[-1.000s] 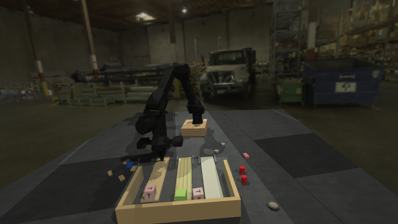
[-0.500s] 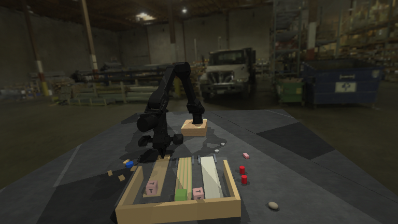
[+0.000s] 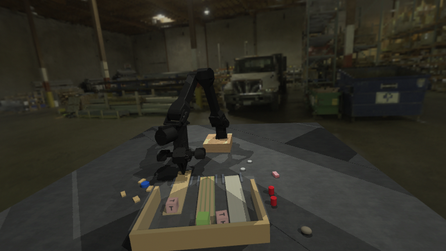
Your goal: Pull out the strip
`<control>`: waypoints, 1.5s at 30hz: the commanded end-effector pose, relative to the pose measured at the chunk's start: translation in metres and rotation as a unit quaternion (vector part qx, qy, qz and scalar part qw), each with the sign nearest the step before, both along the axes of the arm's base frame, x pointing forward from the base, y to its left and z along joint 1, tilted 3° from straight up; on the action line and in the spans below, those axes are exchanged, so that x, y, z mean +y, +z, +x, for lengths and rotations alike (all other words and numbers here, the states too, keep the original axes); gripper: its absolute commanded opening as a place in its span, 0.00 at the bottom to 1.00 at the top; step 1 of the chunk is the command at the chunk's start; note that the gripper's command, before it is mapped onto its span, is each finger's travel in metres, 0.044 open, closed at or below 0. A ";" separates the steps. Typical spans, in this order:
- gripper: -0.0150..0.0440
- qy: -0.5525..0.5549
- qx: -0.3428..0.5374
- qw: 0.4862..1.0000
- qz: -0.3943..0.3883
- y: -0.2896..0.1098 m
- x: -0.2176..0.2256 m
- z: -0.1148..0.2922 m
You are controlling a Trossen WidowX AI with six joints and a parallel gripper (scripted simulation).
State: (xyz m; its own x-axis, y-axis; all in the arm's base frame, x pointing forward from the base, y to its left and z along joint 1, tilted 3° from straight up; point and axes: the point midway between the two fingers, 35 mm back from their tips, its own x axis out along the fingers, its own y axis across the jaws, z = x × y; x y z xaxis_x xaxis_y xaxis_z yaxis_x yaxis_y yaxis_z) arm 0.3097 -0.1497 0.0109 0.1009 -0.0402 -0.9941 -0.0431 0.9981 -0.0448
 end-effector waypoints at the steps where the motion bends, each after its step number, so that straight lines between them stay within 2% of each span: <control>1: 0.25 -0.002 0.014 1.000 0.003 -0.008 -0.001 -0.014; 45: 0.25 -0.002 0.017 1.000 0.003 -0.013 -0.005 -0.078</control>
